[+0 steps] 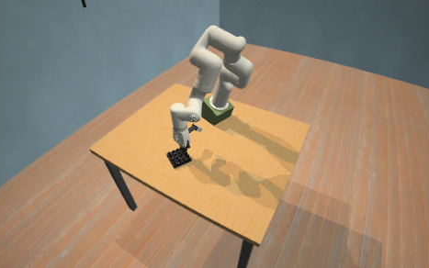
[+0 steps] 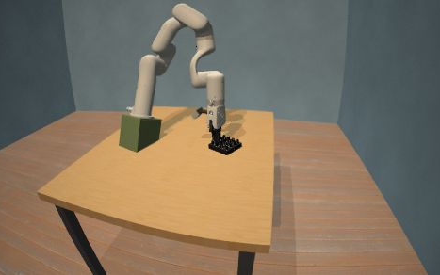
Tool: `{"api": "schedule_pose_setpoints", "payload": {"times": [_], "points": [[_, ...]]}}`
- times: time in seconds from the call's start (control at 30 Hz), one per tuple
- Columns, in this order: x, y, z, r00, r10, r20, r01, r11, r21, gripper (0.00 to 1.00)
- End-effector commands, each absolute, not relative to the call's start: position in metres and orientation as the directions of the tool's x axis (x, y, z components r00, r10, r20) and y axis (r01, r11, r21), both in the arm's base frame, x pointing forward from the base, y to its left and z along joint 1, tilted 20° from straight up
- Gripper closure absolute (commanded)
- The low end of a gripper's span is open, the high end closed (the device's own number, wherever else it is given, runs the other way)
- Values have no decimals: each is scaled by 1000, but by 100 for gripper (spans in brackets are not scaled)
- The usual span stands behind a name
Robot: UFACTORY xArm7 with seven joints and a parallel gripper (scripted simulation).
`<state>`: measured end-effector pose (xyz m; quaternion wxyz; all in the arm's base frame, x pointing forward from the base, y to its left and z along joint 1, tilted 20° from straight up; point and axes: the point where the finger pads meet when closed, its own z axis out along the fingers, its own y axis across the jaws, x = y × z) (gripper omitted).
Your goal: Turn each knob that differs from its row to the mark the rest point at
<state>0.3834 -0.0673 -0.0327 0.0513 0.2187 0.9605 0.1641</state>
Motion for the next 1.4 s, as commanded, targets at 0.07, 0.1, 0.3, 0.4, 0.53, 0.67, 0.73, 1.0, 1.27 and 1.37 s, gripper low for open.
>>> {"api": "schedule_pose_setpoints", "payload": {"times": [0.07,0.1,0.3,0.4,0.53,0.67,0.73,1.0,1.27,1.37], "points": [[384,-68,-32,-898,438,-30,404,850,337,92],[384,-68,-32,-898,438,-30,404,850,337,92],[384,-68,-32,-898,438,-30,404,850,337,92],[384,-68,-32,-898,438,-30,404,850,337,92],[384,-68,-32,-898,438,-30,404,850,337,92],[384,-68,-32,-898,438,-30,404,850,337,92],[384,-68,-32,-899,438,-30,403,851,337,92],[384,-68,-32,-907,419,-38,383,860,337,92],[384,-68,-32,-932,357,-61,318,888,333,92],[384,-68,-32,-946,314,-77,273,904,330,92]]}}
